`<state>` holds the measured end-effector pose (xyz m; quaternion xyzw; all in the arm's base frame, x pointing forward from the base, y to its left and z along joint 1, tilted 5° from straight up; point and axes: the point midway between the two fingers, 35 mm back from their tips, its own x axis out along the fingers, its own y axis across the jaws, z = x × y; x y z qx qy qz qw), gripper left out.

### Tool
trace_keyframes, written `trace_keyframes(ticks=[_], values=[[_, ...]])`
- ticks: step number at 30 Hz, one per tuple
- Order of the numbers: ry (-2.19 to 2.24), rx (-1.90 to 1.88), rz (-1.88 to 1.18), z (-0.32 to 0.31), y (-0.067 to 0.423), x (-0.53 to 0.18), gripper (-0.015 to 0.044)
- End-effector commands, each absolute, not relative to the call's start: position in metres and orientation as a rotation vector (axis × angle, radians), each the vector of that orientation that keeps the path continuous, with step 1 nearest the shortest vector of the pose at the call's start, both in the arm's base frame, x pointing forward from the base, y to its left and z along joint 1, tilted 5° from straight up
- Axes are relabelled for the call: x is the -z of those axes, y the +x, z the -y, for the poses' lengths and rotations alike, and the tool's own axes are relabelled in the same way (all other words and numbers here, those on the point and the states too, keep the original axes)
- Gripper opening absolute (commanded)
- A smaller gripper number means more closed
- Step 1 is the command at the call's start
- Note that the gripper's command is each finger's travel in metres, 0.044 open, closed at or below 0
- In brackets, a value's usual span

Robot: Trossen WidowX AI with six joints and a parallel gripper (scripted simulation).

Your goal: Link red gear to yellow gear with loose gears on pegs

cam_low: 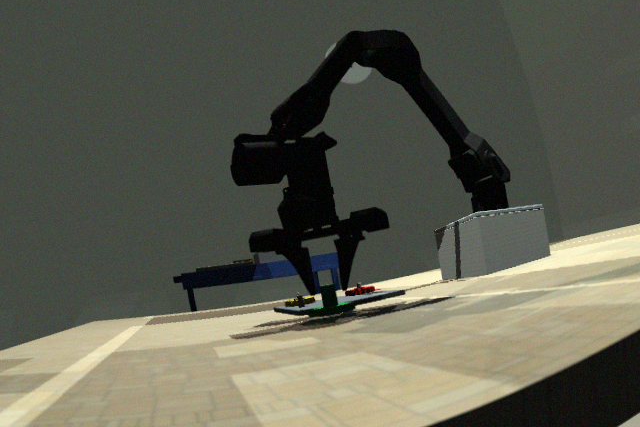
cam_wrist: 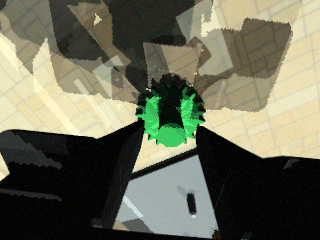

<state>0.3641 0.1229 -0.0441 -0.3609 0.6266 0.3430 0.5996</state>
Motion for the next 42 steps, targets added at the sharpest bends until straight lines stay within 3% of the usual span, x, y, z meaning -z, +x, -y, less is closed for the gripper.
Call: trace_keyframes(ticks=[1, 10, 42], values=[[-0.842, -0.796, -1.452, -0.122, 0.365, 0.045, 0.0099], [-0.842, -0.796, -1.452, -0.122, 0.365, 0.045, 0.0000], [-0.842, -0.796, -1.450, -0.134, 0.377, -0.038, 0.0000]])
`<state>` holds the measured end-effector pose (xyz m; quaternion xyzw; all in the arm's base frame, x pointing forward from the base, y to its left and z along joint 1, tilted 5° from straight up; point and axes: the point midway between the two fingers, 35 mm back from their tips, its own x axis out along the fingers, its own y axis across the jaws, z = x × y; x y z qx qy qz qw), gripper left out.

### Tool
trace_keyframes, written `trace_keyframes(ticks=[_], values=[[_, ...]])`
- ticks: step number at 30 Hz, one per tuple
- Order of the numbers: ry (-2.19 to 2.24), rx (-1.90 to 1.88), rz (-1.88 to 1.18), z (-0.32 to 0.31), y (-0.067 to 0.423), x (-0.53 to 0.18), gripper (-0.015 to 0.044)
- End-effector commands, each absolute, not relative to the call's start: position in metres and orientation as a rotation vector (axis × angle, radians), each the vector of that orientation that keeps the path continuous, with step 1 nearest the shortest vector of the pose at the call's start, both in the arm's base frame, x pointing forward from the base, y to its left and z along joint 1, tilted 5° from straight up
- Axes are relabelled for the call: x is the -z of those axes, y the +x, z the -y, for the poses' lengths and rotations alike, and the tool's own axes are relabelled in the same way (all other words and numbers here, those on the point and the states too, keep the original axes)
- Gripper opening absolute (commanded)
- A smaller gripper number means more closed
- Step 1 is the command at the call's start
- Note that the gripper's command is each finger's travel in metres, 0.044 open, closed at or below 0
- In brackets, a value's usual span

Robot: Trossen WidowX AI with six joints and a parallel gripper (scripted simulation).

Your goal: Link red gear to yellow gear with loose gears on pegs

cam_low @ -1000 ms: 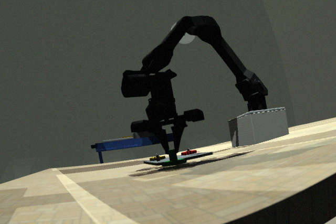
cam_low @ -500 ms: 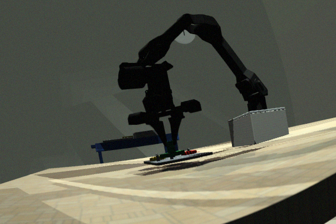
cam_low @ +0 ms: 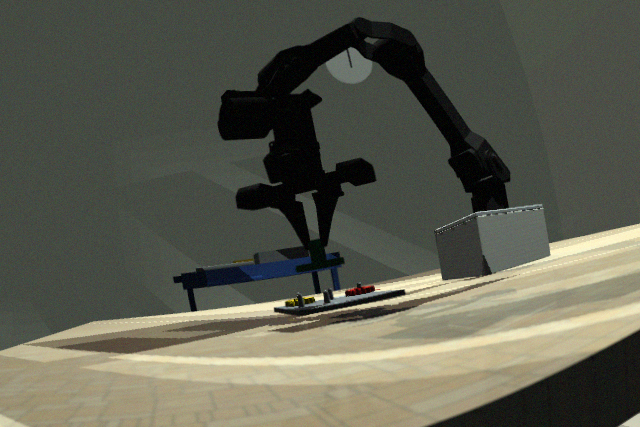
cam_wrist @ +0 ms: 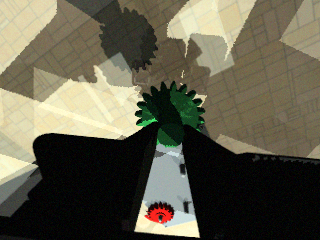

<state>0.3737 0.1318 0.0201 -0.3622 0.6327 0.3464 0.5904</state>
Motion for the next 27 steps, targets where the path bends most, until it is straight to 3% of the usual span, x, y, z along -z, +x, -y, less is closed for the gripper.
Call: trace_keyframes(ticks=[1, 27], values=[[-0.842, -0.796, -1.450, -0.134, 0.377, -0.041, 0.0000], [-0.841, -0.796, -1.450, -0.137, 0.372, -0.099, 0.0000]])
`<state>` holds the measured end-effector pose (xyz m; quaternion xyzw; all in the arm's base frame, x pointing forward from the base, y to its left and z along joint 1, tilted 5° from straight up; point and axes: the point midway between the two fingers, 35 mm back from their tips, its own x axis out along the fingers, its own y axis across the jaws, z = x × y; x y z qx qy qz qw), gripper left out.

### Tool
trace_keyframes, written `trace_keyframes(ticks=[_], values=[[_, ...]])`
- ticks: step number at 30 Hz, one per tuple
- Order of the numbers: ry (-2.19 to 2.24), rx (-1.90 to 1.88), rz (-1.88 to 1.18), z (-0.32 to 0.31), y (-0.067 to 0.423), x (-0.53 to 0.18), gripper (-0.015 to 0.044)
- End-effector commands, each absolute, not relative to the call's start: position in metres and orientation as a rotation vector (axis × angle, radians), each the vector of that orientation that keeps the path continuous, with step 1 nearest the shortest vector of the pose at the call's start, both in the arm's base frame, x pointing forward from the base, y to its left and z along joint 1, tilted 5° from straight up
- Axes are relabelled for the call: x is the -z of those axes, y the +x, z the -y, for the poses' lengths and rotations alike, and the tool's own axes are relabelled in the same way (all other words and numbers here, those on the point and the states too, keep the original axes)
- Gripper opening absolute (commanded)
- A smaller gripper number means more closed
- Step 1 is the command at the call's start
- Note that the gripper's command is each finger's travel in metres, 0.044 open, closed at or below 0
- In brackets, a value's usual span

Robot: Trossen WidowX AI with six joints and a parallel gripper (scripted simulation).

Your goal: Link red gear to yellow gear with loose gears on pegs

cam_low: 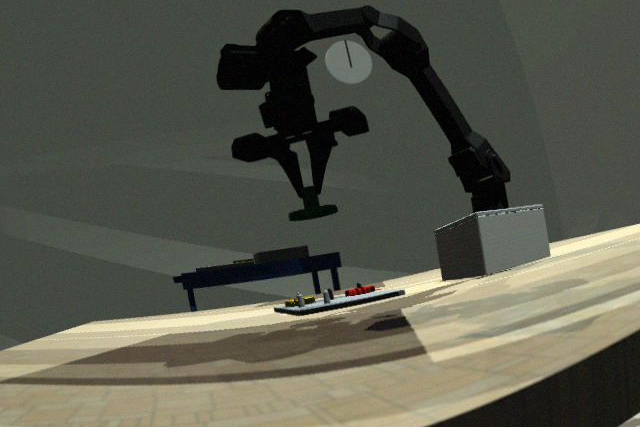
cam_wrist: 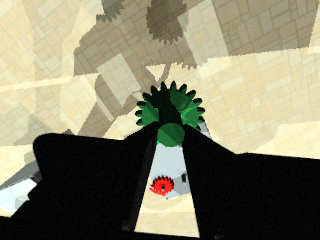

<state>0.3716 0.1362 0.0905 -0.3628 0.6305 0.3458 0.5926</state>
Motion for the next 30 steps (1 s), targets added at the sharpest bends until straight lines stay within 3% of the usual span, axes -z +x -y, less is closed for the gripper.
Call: trace_keyframes(ticks=[1, 30], values=[[-0.841, -0.796, -1.450, -0.137, 0.372, -0.099, 0.0000], [-0.846, -0.791, -1.451, -0.058, 0.374, -0.074, 0.0000]])
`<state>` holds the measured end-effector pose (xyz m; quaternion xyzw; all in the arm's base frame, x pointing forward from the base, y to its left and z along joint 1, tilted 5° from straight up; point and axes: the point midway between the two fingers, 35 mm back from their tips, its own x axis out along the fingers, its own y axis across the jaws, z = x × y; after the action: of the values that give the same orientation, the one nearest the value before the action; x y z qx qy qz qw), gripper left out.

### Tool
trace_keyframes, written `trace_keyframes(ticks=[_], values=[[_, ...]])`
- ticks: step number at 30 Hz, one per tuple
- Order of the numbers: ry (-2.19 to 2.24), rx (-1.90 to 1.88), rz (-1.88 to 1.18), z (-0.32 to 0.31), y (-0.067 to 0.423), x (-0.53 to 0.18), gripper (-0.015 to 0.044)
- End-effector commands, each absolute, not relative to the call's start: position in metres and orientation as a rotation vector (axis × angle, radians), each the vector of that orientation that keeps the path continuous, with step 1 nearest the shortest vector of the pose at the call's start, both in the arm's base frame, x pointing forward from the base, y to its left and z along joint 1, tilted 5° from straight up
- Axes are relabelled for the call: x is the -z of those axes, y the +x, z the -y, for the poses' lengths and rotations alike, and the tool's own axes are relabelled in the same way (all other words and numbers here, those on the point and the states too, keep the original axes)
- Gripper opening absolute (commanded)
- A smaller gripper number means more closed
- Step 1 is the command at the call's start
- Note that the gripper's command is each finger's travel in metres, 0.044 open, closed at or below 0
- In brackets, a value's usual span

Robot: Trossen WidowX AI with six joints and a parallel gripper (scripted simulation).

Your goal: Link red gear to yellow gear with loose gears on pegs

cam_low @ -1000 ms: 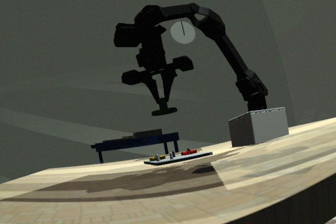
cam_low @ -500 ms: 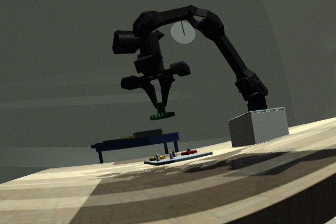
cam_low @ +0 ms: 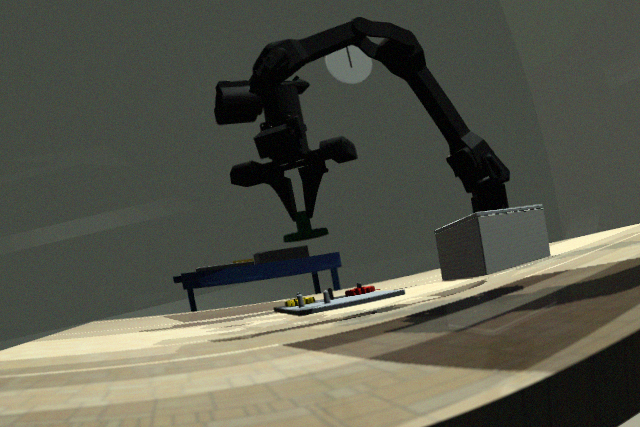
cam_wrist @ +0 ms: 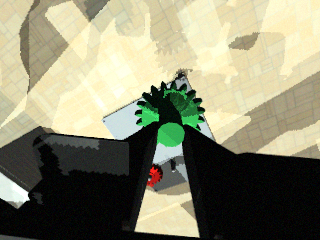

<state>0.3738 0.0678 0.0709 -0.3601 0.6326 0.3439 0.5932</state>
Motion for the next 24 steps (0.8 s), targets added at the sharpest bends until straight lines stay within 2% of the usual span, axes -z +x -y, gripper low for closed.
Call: trace_keyframes(ticks=[1, 24], values=[[-0.847, -0.791, -1.451, -0.055, 0.374, -0.074, 0.0000], [-0.851, -0.787, -1.456, 0.009, 0.358, -0.052, 0.0000]])
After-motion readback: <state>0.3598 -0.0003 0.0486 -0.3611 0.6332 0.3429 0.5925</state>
